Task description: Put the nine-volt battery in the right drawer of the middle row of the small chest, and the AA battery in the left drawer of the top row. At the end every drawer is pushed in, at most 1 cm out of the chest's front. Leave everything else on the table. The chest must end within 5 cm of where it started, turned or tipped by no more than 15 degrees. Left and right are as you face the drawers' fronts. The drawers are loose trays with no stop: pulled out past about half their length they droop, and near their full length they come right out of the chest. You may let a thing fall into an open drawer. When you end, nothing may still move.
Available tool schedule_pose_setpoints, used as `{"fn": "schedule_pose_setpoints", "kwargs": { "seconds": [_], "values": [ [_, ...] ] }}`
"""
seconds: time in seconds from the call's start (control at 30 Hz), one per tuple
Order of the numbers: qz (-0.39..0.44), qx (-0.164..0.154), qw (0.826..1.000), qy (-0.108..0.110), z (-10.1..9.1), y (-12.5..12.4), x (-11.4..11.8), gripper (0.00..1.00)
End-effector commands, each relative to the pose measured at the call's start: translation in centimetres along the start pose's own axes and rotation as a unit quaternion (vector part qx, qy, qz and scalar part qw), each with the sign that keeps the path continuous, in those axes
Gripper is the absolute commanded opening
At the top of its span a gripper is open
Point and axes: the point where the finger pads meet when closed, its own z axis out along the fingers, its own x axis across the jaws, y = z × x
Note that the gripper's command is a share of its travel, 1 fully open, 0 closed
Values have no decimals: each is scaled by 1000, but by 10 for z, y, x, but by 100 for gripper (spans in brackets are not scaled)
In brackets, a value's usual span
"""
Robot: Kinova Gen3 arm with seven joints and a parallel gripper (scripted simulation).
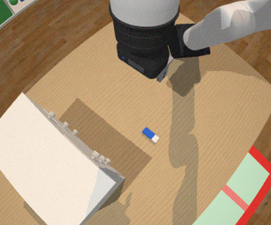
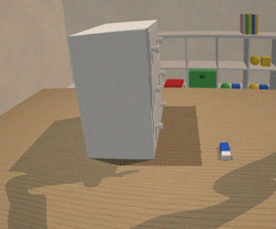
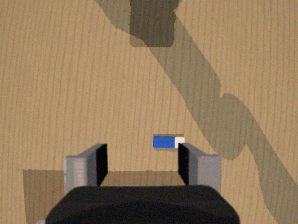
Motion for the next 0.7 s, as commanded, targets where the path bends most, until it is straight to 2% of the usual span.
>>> {"fn": "schedule_pose_setpoints", "kwargs": {
  "seconds": [0.0, 0.67],
  "values": [
    [0, 0, 1000, 0, 0, 0, 0, 100],
    [0, 0, 1000, 0, 0, 0, 0, 100]
  ]
}}
